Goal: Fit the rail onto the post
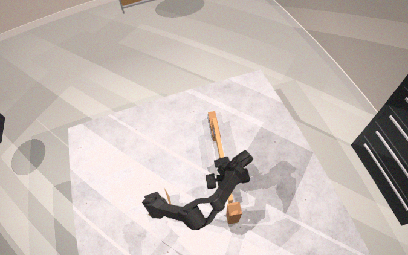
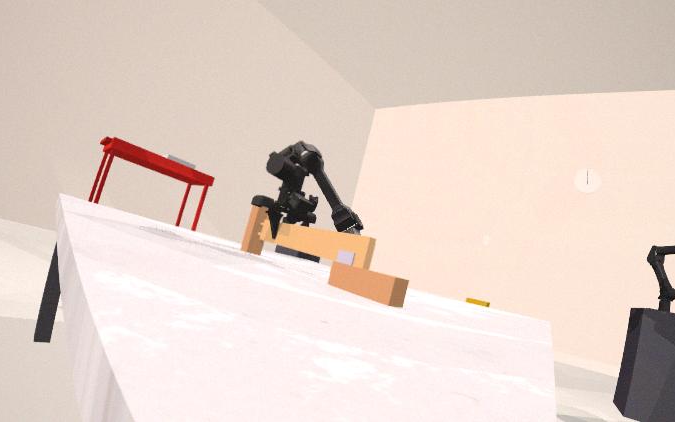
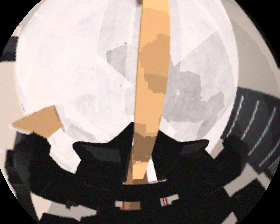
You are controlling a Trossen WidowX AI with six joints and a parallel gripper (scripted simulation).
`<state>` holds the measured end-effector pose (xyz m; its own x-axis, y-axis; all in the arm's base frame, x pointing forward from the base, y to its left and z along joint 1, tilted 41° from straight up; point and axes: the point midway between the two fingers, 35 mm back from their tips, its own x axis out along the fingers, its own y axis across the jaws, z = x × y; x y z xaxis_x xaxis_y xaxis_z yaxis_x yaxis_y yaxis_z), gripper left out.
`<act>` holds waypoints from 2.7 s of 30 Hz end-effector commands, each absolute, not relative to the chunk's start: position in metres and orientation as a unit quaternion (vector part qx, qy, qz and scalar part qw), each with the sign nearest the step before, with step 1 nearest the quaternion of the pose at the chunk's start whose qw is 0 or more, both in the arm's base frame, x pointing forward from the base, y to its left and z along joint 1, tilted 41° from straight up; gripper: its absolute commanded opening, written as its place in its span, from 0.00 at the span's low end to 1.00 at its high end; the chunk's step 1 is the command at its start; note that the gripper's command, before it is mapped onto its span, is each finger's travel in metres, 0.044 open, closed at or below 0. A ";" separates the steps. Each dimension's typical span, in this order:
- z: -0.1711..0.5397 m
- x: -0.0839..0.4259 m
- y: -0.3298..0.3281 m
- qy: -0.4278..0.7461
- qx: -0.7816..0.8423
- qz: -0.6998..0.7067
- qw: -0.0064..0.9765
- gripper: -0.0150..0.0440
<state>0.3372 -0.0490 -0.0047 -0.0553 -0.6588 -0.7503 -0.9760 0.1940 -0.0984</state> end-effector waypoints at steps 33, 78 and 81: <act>0.005 0.336 -0.055 0.688 -0.594 0.229 0.350 0.25; 0.014 0.333 -0.065 0.688 -0.594 0.229 0.349 0.25; 0.015 0.333 -0.066 0.688 -0.594 0.229 0.349 0.25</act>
<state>0.3327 -0.0650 0.0106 -0.0568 -0.6570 -0.7517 -0.9766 0.1931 -0.0950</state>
